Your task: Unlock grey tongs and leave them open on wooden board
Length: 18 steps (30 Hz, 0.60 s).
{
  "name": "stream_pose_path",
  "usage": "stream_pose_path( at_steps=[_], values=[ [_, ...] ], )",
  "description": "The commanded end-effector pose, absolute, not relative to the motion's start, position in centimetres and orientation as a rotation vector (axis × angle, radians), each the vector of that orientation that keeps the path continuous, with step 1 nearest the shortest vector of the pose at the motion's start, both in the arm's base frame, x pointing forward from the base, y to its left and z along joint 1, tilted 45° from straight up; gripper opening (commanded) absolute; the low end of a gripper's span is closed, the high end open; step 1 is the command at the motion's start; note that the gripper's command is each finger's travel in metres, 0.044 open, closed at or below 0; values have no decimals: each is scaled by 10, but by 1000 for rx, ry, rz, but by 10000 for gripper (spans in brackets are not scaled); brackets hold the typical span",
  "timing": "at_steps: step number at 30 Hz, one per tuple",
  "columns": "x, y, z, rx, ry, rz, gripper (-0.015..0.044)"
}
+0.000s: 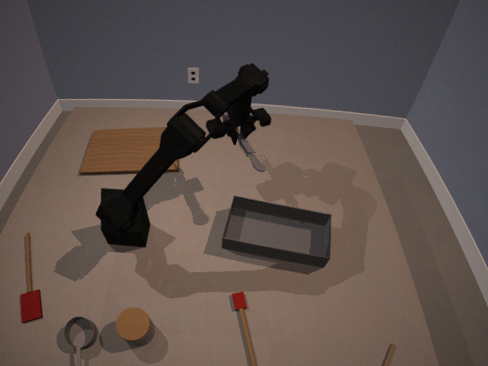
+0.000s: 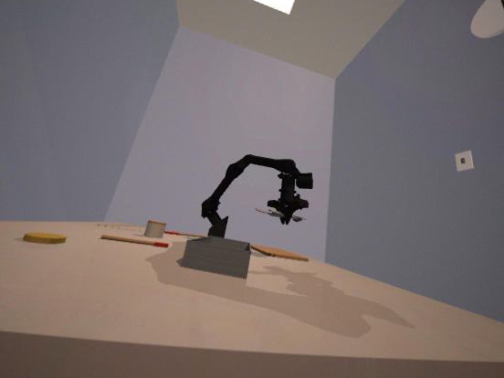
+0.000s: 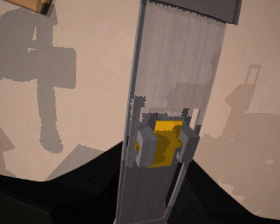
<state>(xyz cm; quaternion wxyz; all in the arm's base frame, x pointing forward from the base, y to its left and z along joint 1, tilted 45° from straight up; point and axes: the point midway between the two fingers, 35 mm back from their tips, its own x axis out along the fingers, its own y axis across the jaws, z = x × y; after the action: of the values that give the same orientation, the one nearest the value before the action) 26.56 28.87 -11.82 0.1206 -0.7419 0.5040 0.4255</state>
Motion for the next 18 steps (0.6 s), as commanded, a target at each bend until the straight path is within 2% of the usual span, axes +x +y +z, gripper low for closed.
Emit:
stream_pose_path(
  at_steps=[1, 11, 18],
  values=[
    [235, 306, -134, -2232, 1447, 1353, -150],
    [169, 331, -165, -2369, 1393, 1564, -150],
    [158, 334, -168, -2386, 1376, 1600, -150]
  ],
)
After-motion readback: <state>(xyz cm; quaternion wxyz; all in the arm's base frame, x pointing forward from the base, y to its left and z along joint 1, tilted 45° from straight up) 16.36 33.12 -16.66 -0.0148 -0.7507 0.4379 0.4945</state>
